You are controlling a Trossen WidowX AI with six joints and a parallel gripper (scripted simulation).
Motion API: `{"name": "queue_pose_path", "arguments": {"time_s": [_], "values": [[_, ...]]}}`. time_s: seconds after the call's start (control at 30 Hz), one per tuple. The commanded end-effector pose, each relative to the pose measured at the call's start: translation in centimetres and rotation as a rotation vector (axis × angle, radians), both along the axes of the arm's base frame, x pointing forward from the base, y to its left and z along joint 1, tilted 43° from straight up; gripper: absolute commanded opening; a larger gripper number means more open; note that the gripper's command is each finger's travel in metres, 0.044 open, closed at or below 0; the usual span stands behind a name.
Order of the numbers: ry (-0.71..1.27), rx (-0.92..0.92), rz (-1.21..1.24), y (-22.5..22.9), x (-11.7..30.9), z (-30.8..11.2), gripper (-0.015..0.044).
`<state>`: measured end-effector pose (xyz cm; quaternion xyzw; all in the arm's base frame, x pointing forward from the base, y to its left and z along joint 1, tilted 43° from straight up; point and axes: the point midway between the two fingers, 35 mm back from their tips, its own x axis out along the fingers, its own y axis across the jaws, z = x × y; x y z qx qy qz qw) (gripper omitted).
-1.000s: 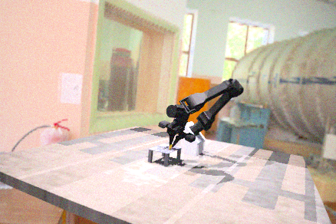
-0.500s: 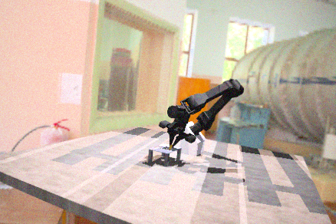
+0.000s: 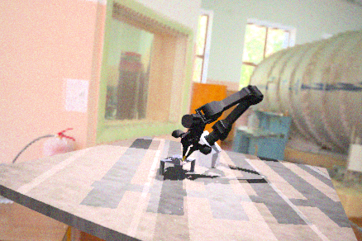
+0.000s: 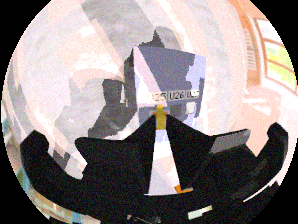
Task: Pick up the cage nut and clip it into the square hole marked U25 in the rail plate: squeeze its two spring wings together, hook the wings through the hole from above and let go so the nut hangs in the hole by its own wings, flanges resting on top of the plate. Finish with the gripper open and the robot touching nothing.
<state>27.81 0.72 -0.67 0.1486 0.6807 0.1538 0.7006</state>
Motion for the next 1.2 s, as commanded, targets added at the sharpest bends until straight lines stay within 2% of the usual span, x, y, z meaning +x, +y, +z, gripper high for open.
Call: {"name": "queue_pose_path", "arguments": {"time_s": [0.0, 1.17], "values": [[-0.001, -0.011, -0.007, -0.10, 0.02, 0.02, 0.0029], [0.000, -0.049, -0.008, 0.10, 0.01, 0.08, 0.0029]]}}
